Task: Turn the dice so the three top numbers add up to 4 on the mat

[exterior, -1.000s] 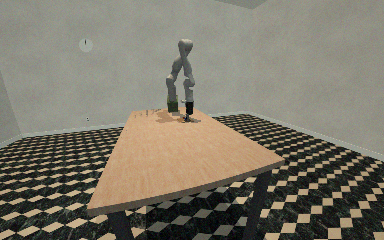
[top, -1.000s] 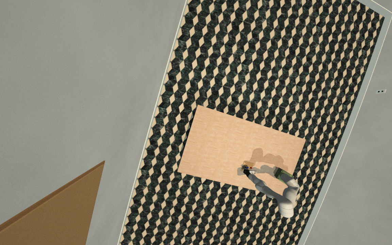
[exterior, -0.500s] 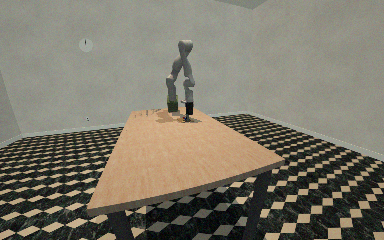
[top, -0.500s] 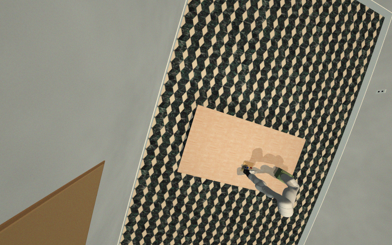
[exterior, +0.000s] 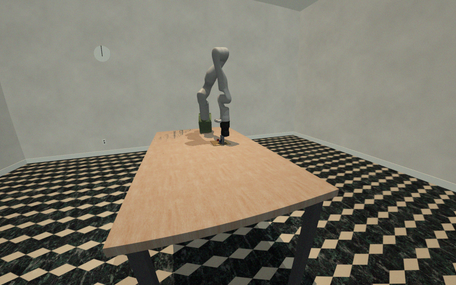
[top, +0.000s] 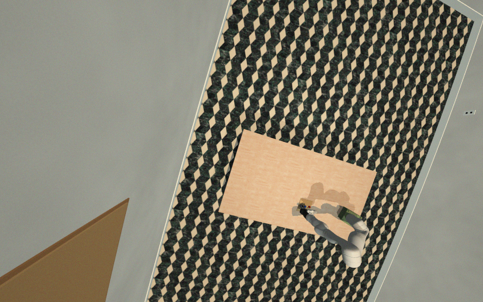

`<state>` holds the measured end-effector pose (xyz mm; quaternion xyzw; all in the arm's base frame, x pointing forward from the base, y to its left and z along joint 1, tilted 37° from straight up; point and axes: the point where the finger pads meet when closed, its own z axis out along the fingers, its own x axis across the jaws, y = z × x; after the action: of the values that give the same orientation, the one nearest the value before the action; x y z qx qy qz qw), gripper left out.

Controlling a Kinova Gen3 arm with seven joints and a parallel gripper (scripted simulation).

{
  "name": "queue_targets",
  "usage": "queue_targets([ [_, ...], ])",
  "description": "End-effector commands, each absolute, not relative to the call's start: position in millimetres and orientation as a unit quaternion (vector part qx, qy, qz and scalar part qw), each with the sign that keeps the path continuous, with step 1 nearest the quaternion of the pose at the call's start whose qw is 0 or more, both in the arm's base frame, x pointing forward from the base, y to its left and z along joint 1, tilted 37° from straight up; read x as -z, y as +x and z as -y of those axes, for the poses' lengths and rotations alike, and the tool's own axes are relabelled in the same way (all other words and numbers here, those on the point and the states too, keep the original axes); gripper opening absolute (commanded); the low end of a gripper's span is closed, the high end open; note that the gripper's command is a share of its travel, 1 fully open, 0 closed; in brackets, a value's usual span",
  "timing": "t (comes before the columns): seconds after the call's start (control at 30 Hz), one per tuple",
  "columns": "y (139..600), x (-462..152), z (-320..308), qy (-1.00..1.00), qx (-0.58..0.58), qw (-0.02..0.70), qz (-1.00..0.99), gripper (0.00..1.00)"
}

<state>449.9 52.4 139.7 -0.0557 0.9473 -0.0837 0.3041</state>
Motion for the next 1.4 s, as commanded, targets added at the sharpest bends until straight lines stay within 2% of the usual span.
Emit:
queue_targets([
  [0.0,450.0,-140.1,-52.6,-0.056,0.083,0.304,-0.947,0.34],
  [0.57,450.0,-140.1,-52.6,-0.056,0.083,0.304,-0.947,0.34],
  [0.6,450.0,-140.1,-52.6,-0.056,0.083,0.304,-0.947,0.4],
  [0.67,450.0,-140.1,-52.6,-0.056,0.083,0.304,-0.947,0.4],
  [0.7,450.0,-140.1,-52.6,-0.056,0.083,0.304,-0.947,0.46],
  [0.77,450.0,-140.1,-52.6,-0.056,0.083,0.304,-0.947,0.46],
  [0.8,450.0,-140.1,-52.6,-0.056,0.083,0.304,-0.947,0.52],
  [0.87,450.0,-140.1,-52.6,-0.056,0.083,0.304,-0.947,0.52],
  [0.9,450.0,-140.1,-52.6,-0.056,0.083,0.304,-0.947,0.58],
  [0.97,450.0,-140.1,-52.6,-0.056,0.083,0.304,-0.947,0.58],
  [1.0,450.0,-140.1,-52.6,-0.056,0.083,0.304,-0.947,0.64],
  [1.37,450.0,-140.1,-52.6,-0.056,0.083,0.304,-0.947,0.64],
])
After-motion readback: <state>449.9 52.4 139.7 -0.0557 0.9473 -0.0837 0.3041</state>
